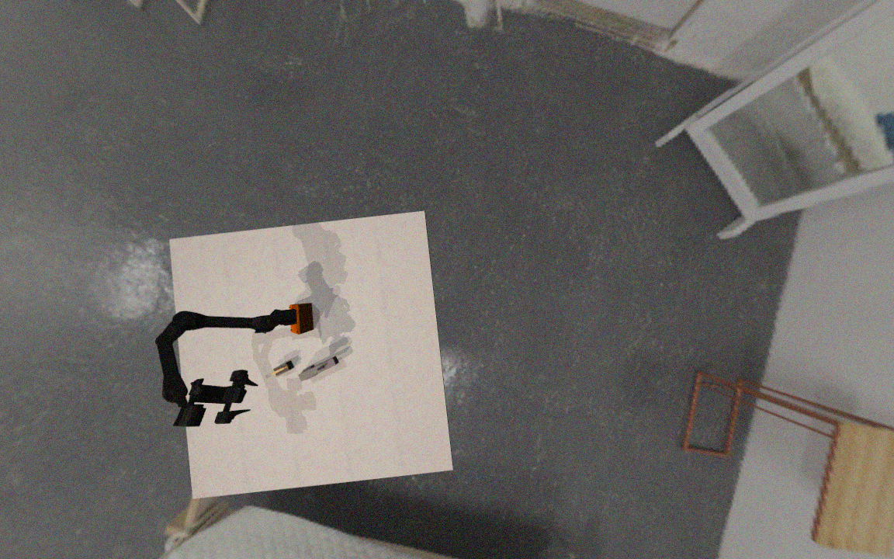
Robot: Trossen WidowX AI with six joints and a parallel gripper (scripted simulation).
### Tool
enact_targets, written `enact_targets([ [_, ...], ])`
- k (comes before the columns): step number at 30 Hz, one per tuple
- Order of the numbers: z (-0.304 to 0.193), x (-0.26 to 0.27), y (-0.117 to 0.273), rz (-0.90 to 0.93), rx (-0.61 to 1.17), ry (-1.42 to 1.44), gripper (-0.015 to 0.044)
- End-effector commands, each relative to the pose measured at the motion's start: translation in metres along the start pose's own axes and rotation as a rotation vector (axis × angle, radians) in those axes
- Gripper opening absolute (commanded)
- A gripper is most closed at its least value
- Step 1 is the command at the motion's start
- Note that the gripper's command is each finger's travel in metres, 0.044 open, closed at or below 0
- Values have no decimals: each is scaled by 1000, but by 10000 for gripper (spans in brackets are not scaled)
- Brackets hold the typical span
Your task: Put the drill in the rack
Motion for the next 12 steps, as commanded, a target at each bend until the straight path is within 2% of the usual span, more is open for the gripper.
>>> enact_targets([
  [1,26,-10,50,-147,-203,-97,440],
  [7,55,-6,135,-295,-565,-198,440],
  [12,63,14,208,-350,-898,-243,440],
])
Point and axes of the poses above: the point midway between the two fingers, 35 mm back from their tips, its own y axis back along the fingers, its own x axis across the jaws, z = x × y, the point moved 2 cm from there along y, back along the fingers, and after that the axes turned 9 degrees about -y, right-handed, at the moved point
